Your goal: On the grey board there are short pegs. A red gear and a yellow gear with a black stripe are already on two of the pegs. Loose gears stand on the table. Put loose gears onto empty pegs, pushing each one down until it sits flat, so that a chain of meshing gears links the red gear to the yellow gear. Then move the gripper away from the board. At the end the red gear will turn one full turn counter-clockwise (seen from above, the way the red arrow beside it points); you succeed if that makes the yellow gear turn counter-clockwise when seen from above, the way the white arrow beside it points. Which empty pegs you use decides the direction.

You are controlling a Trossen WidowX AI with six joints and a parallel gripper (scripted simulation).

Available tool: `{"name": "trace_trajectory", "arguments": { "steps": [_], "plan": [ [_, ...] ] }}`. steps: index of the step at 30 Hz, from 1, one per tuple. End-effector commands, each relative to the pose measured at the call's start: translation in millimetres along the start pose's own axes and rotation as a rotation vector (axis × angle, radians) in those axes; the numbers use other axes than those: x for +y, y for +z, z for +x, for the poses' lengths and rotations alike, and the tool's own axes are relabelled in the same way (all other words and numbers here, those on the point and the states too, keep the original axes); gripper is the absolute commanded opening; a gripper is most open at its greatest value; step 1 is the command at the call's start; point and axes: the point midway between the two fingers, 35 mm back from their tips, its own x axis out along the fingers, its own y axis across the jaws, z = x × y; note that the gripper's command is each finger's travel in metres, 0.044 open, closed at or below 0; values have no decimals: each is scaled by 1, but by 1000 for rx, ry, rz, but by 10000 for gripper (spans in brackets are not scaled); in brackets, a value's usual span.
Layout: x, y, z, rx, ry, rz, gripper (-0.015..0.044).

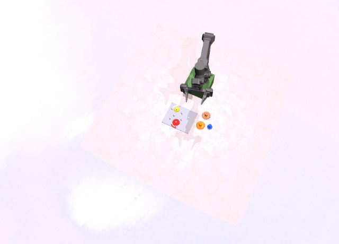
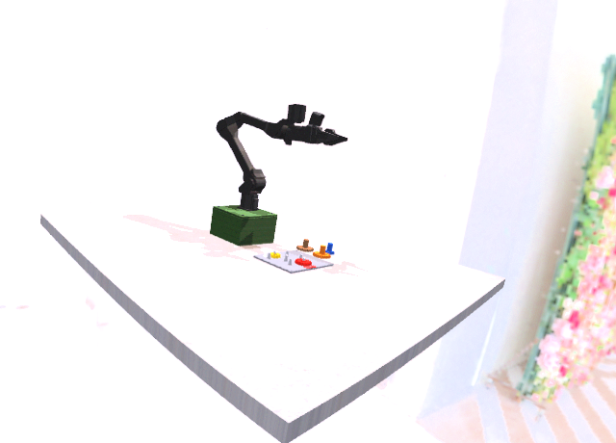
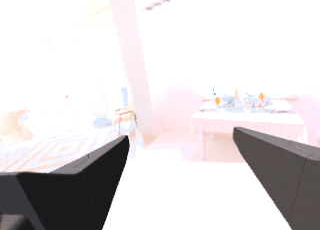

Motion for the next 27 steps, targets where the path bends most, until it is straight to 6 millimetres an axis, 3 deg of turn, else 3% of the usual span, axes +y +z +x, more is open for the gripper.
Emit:
{"name": "trace_trajectory", "arguments": {
  "steps": [1,4,8,11,17,23,25,27],
  "plan": [
    [0,-2,2,11,0,5,426],
    [3,-34,21,168,-2,79,440],
    [8,-93,44,442,-34,200,440],
    [16,-145,50,646,-60,293,440],
    [25,-219,44,975,-176,407,440],
    [30,-293,16,1356,-421,465,440],
    [31,-311,4,1461,-510,465,440],
    [31,-317,0,1498,-543,463,440]
  ]
}}
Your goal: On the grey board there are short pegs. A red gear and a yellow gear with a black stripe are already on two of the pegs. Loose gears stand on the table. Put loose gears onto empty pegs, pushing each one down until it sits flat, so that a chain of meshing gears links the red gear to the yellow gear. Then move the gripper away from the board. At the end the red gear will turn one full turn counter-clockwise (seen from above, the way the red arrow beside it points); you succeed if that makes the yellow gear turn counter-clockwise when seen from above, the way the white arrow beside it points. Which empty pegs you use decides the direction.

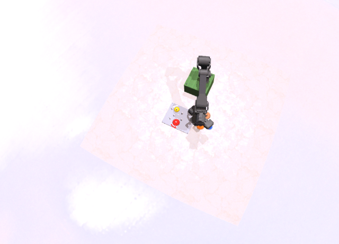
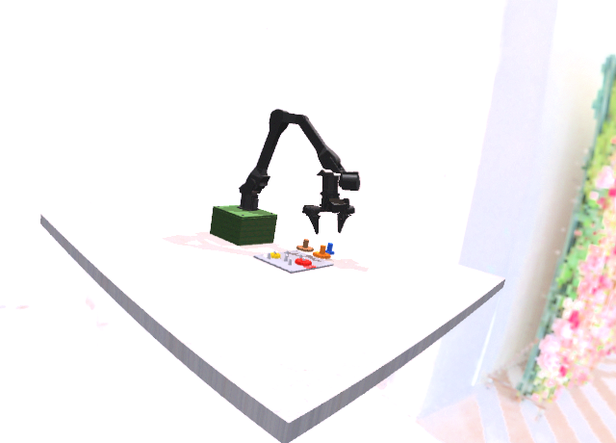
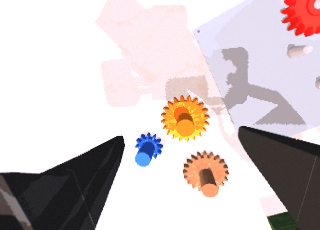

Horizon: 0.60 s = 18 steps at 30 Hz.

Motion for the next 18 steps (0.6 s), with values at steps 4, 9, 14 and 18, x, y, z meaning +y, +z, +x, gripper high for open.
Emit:
{"name": "trace_trajectory", "arguments": {
  "steps": [4,9,14,18],
  "plan": [
    [-7,-11,16,88,-98,52,440],
    [-5,-11,21,88,-98,52,440],
    [-6,-12,31,88,-98,52,440],
    [-6,-12,35,88,-98,52,440]
  ]
}}
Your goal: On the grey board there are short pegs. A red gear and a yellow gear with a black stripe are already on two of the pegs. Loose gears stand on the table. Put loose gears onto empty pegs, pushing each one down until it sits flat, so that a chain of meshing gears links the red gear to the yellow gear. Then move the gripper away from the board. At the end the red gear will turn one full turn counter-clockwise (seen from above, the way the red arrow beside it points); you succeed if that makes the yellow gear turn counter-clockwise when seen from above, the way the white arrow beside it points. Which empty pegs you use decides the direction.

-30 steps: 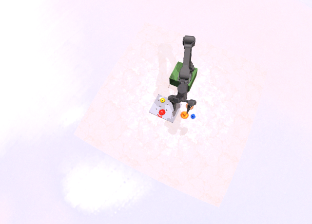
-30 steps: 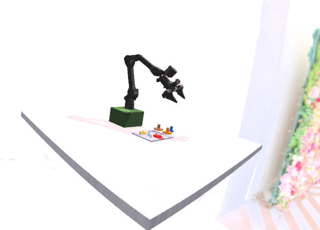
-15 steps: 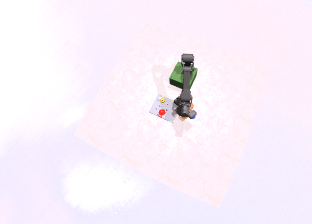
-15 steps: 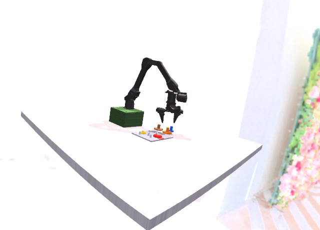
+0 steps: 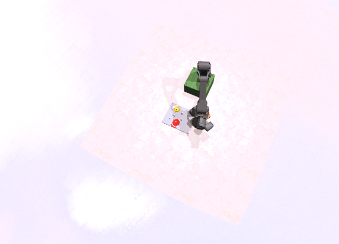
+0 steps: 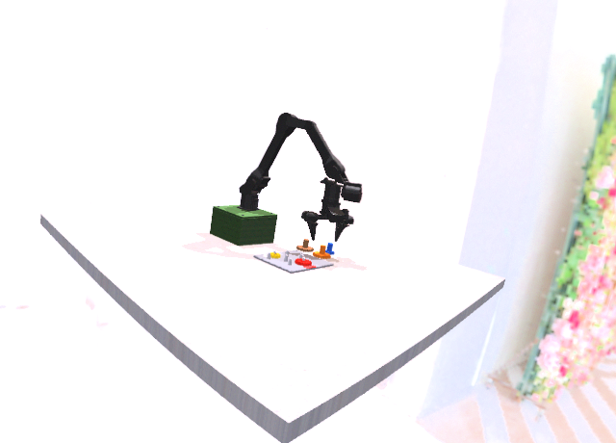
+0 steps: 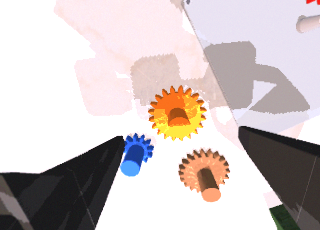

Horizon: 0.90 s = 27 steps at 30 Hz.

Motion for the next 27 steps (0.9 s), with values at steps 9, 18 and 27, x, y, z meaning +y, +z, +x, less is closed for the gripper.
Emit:
{"name": "trace_trajectory", "arguments": {
  "steps": [9,18,27],
  "plan": [
    [-1,-1,21,3,-9,6,440],
    [-2,-1,29,3,-9,6,440],
    [-2,-1,29,3,-9,6,361]
  ]
}}
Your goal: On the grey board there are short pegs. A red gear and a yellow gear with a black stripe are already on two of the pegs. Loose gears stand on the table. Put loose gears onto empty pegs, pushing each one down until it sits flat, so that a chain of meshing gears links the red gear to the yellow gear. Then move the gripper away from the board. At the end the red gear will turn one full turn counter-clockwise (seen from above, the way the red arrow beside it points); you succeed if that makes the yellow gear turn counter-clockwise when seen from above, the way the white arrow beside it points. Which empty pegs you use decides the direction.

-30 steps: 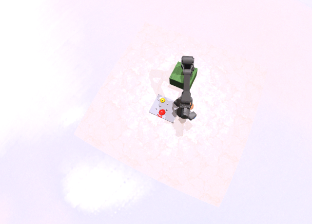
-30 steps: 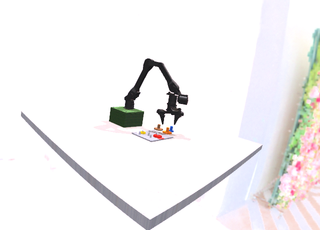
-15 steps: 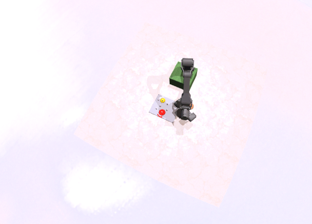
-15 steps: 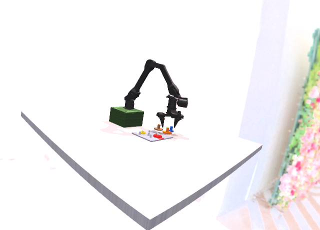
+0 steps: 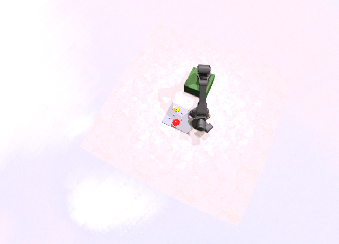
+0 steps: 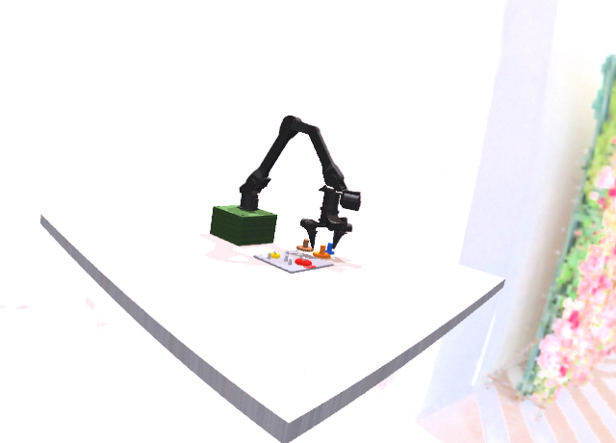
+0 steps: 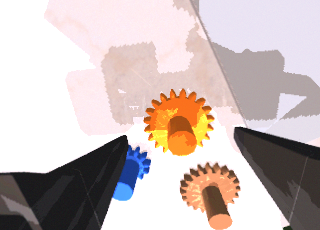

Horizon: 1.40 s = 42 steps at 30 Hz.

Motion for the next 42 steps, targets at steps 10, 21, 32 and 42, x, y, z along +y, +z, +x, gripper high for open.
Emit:
{"name": "trace_trajectory", "arguments": {
  "steps": [10,21,32,42],
  "plan": [
    [-1,0,1,0,-4,3,99],
    [-1,0,-1,0,-4,3,0],
    [4,7,-35,-1,-4,3,0],
    [5,11,-69,-1,-3,3,0]
  ]
}}
